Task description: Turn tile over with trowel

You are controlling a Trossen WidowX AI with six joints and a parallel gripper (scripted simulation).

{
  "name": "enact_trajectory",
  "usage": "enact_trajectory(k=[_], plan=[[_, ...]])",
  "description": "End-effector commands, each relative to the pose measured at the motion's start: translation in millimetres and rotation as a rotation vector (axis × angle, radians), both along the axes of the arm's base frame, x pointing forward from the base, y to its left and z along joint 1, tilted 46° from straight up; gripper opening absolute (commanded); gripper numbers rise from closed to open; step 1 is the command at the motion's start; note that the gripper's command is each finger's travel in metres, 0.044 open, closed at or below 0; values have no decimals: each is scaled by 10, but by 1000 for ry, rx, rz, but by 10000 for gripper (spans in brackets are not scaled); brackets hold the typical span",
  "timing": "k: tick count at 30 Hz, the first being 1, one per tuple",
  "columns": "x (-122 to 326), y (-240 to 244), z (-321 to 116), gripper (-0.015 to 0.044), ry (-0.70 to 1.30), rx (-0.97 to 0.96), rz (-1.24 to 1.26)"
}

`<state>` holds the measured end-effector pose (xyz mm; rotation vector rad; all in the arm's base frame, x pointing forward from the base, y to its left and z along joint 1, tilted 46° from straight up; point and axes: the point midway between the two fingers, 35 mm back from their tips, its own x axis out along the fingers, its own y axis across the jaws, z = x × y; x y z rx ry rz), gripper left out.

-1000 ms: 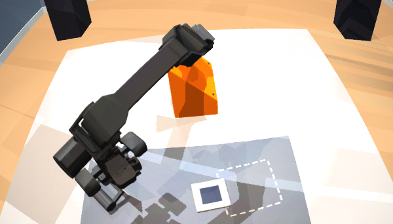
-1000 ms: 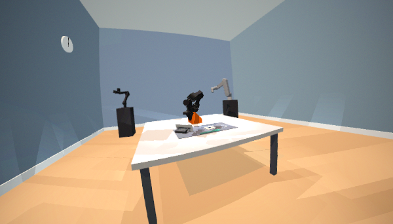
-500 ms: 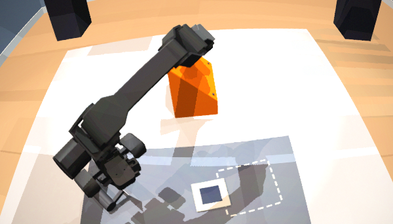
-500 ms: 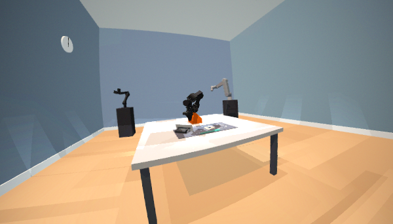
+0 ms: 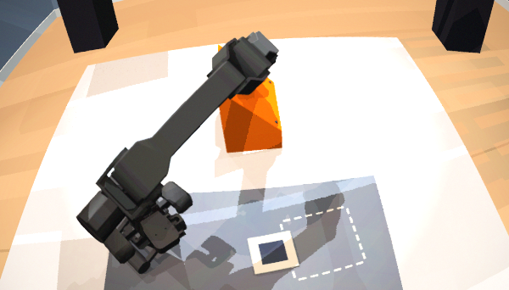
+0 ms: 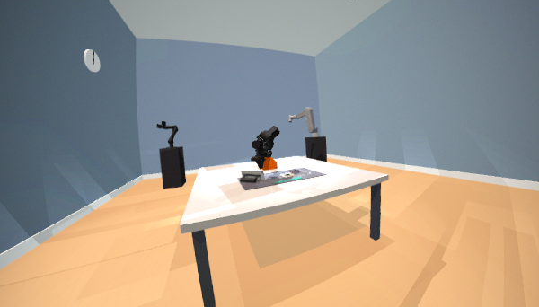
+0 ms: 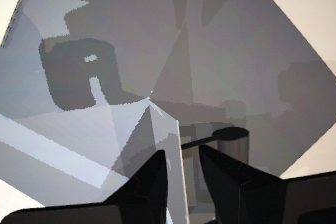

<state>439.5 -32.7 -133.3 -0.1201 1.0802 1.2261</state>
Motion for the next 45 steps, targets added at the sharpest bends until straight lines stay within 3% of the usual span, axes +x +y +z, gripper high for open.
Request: enact_trajectory(k=[1, 16, 45], plan=[[-21, 73, -62, 100, 10, 6, 1], [-37, 232, -208, 100, 7, 11, 8], [-337, 373, -38, 100, 10, 12, 8]])
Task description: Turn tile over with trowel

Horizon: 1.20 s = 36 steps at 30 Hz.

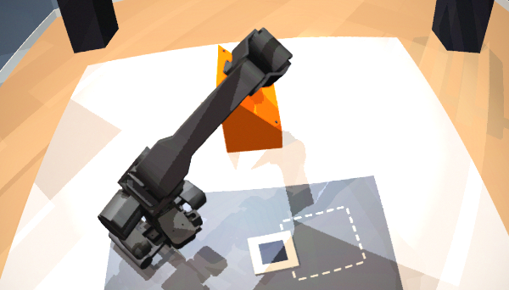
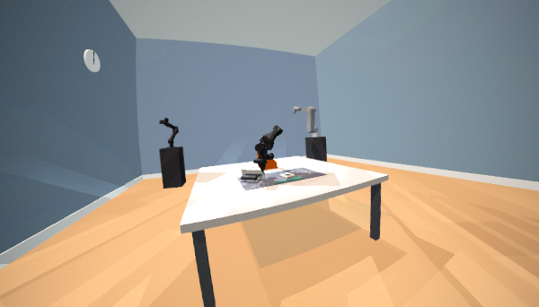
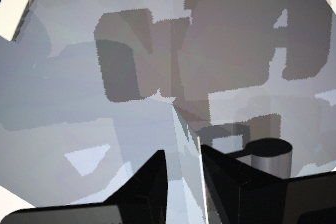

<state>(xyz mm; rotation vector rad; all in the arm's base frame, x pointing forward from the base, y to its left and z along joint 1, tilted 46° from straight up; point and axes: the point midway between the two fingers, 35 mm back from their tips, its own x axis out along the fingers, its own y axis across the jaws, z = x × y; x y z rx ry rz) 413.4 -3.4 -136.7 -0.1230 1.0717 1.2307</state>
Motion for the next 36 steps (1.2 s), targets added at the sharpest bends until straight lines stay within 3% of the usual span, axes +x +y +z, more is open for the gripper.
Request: enact_trajectory(k=[1, 29, 36], plan=[[-85, 85, -1, 100, 17, 8, 4], [-345, 372, -33, 100, 19, 10, 4], [-335, 124, 219, 100, 21, 9, 2]])
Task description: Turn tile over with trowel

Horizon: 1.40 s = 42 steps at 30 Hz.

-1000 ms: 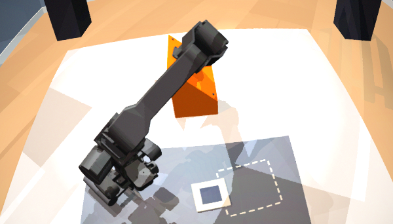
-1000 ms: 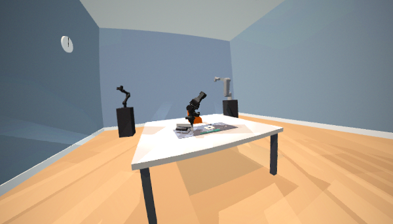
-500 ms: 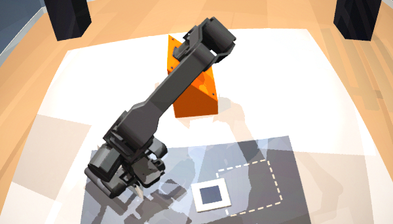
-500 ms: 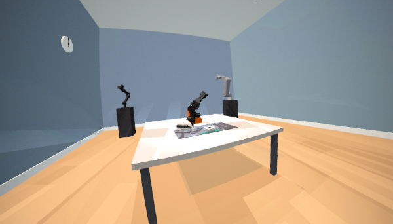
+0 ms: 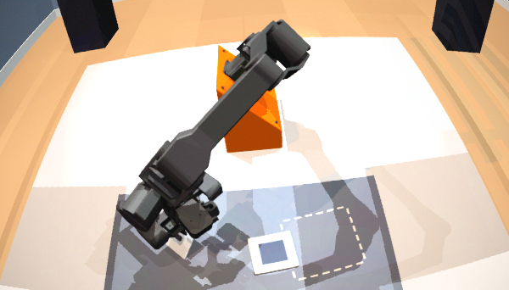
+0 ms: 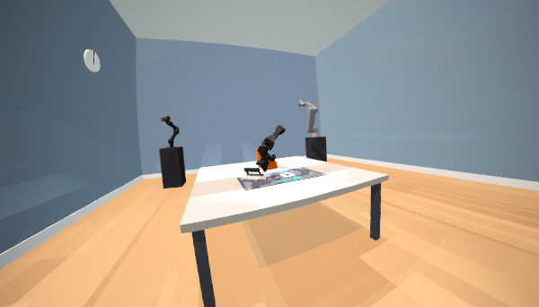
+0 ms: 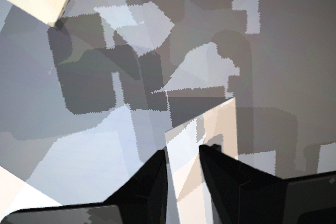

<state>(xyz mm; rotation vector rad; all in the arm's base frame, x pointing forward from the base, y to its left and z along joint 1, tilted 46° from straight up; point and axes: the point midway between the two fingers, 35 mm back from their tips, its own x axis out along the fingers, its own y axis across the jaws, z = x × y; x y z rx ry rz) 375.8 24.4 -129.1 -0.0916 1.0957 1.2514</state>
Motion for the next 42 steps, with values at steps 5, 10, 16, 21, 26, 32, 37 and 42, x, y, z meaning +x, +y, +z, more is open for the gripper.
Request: enact_trajectory(k=[5, 10, 16, 21, 26, 32, 37, 42], plan=[[40, -227, 220, 100, -19, -5, -2], [65, -258, 235, 100, -27, -5, -17], [65, -256, 235, 100, -26, -4, -18], [65, -258, 235, 74, -26, -4, -18], [65, -258, 235, 0, -26, -4, -18], [65, -260, 235, 0, -26, -4, -19], [65, -262, 235, 0, -26, -4, -19], [65, -262, 235, 126, -26, -4, -19]])
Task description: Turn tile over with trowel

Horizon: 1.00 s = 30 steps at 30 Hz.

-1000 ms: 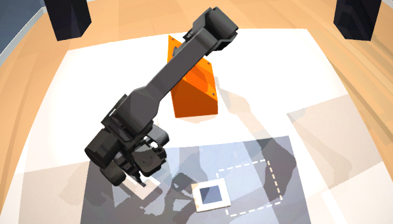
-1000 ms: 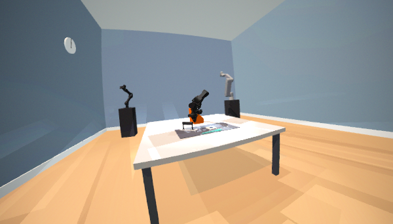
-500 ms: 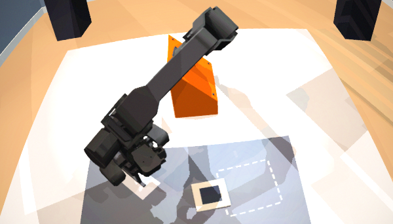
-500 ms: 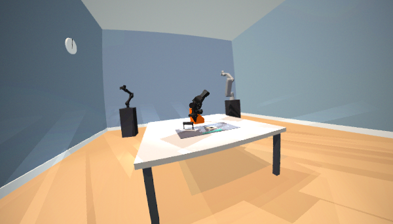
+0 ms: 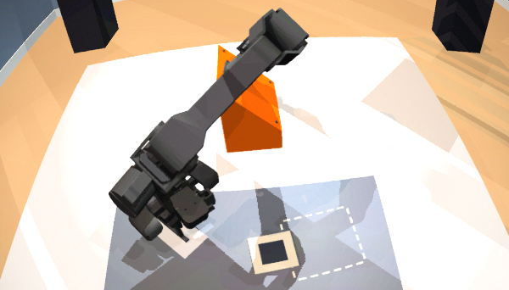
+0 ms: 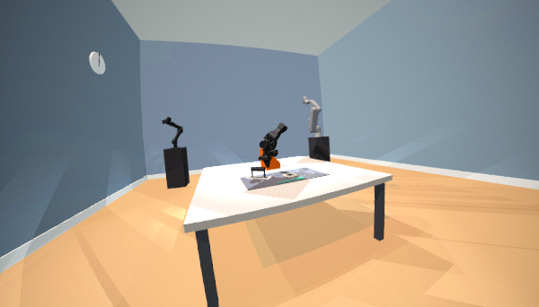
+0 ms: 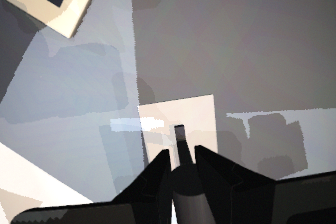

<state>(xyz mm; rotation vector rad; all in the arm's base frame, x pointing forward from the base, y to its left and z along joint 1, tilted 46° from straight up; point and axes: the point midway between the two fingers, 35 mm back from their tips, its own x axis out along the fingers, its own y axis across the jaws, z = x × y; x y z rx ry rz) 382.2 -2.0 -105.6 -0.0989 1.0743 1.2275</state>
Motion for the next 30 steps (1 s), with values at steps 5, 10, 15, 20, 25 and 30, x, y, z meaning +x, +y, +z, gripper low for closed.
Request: enact_trajectory(k=[5, 10, 15, 20, 25, 30], plan=[[-14, -30, -14, 258, 85, -9, -84], [-34, -75, -33, 270, 208, -21, -206], [-56, -119, -52, 270, 330, -33, -328], [-77, -163, -71, 270, 452, -45, -451], [-100, -206, -89, 270, 575, -57, -573], [-123, -249, -107, 270, 696, -69, -695]])
